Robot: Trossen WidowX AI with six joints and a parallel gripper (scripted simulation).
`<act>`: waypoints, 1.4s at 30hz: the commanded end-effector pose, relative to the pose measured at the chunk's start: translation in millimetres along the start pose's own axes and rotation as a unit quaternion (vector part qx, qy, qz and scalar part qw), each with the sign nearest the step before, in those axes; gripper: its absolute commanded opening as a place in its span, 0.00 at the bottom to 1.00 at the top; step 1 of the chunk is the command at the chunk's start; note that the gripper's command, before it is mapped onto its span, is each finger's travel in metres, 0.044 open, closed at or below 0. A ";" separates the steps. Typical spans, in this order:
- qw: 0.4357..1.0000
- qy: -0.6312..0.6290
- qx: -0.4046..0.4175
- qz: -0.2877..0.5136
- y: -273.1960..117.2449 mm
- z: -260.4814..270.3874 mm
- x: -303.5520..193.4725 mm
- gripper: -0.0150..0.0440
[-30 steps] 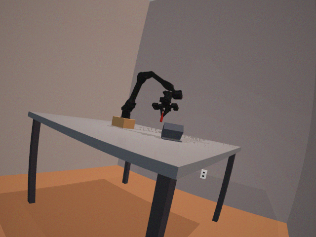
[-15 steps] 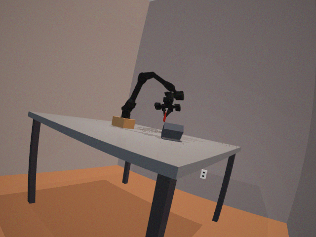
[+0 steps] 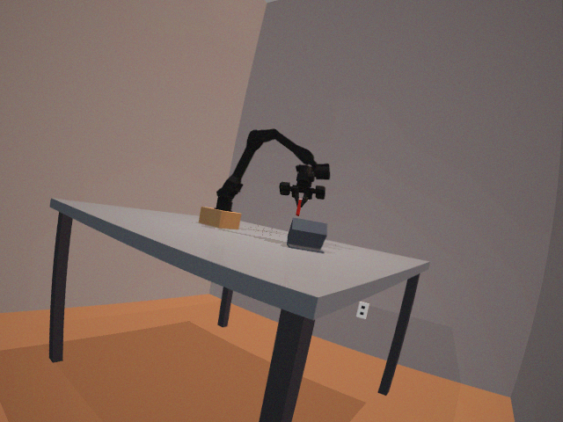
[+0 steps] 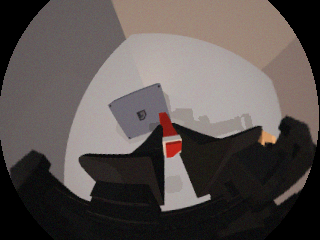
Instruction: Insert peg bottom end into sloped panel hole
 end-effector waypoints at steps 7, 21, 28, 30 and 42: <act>0.999 -0.039 0.022 -0.016 -10.7 5.1 -13.8 0.25; 0.995 -0.081 0.044 -0.033 -19.8 9.1 -29.7 0.25; 0.994 -0.088 0.048 -0.035 -7.5 11.9 -31.4 0.25; 0.994 -0.090 0.049 -0.036 -3.6 12.7 -31.9 0.25; 0.992 -0.103 0.056 -0.043 19.6 16.1 -34.4 0.25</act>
Point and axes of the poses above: the point midway between the two fingers, 35 mm back from their tips, its own y axis out along the fingers, its own z axis across the jaws, x = y × z, the point moved 10 cm from there along -y, back along the fingers, and after that the axes turned 12 degrees about y, right-handed, at the moved point
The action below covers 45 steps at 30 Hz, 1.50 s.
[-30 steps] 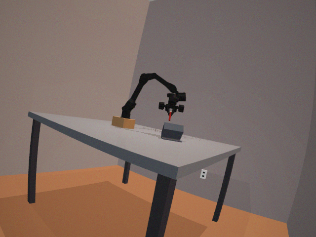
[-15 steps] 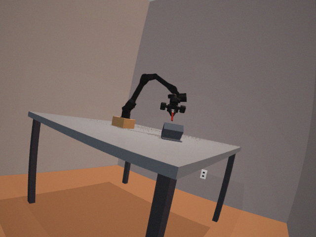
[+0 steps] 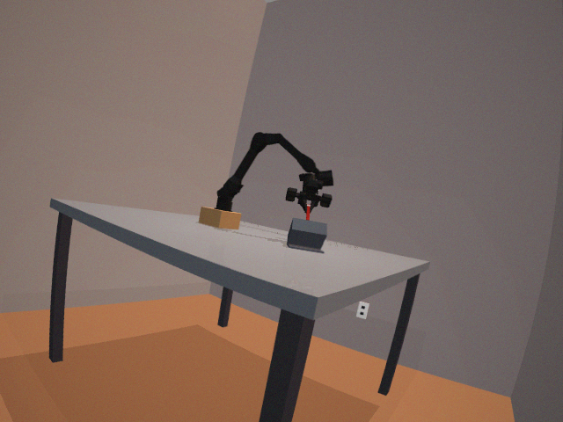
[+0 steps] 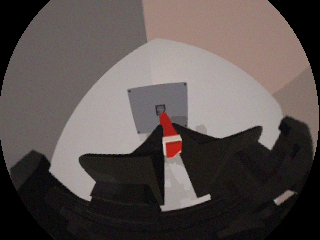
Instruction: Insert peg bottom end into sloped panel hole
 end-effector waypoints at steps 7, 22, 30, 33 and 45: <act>1.000 -0.009 0.001 -0.006 13.3 -0.8 -1.6 0.25; 1.000 -0.009 0.002 -0.007 29.3 -0.5 -2.3 0.25; 1.000 -0.008 0.002 -0.008 34.5 -0.5 -2.1 0.25; 1.000 -0.007 0.003 -0.008 32.3 -0.1 -2.3 0.25; 1.000 -0.007 0.003 -0.008 32.4 -0.1 -2.3 0.25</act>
Point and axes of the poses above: the point midway between the two fingers, 35 mm back from their tips, its own y axis out along the fingers, its own z axis across the jaws, x = y × z, the point moved 10 cm from there along -y, back along the fingers, and after that the axes turned 12 degrees about y, right-handed, at the moved point
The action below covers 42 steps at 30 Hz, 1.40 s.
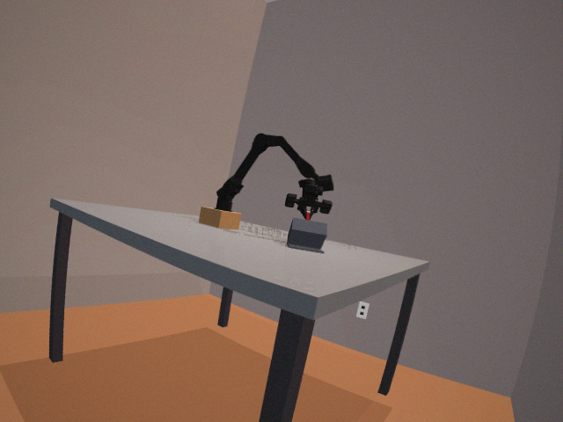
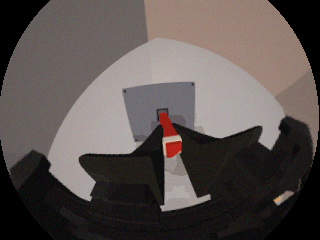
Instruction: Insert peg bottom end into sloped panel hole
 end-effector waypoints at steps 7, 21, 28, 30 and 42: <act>1.000 0.001 0.000 0.000 3.5 -0.7 0.1 0.25; 1.000 0.001 0.000 0.000 12.8 -1.3 -0.2 0.25; 1.000 0.001 0.000 0.000 17.6 -1.4 -0.4 0.25; 1.000 0.001 0.000 -0.001 19.0 -1.4 -0.4 0.25; 1.000 0.001 0.000 -0.001 27.3 -1.4 -0.3 0.25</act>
Point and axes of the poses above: the point midway between the two fingers, 35 mm back from their tips, its own y axis out along the fingers, its own z axis across the jaws, x = y × z, the point moved 10 cm from there along -y, back along the fingers, and after that the axes turned 12 degrees about y, right-handed, at the moved point
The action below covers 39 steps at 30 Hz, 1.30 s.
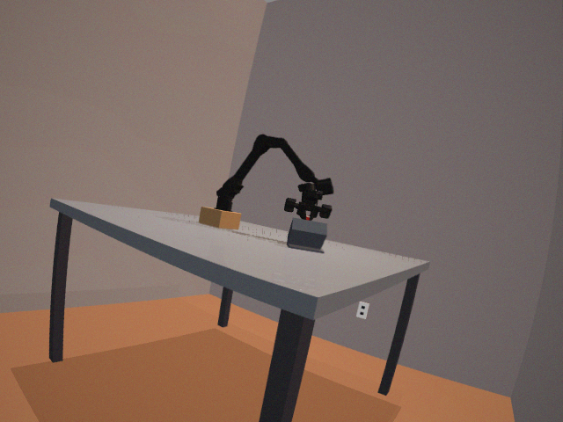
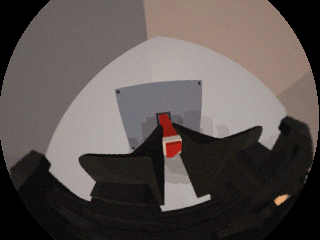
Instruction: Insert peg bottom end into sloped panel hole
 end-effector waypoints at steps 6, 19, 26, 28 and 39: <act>1.000 -0.001 0.000 0.002 6.7 -0.2 0.1 0.25; 1.000 -0.001 0.000 0.001 11.3 0.0 0.1 0.25; 1.000 0.000 -0.001 0.000 10.5 -0.1 0.3 0.25; 1.000 0.000 -0.001 0.000 10.5 -0.1 0.3 0.30; 1.000 0.000 -0.001 0.000 10.5 -0.1 0.3 0.79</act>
Point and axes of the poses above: the point midway between the two fingers, 35 mm back from their tips, its own y axis out along the fingers, its own z axis across the jaws, x = y × z, the point moved 10 cm from there along -y, back along the fingers, and after that the axes turned 12 degrees about y, right-handed, at the moved point
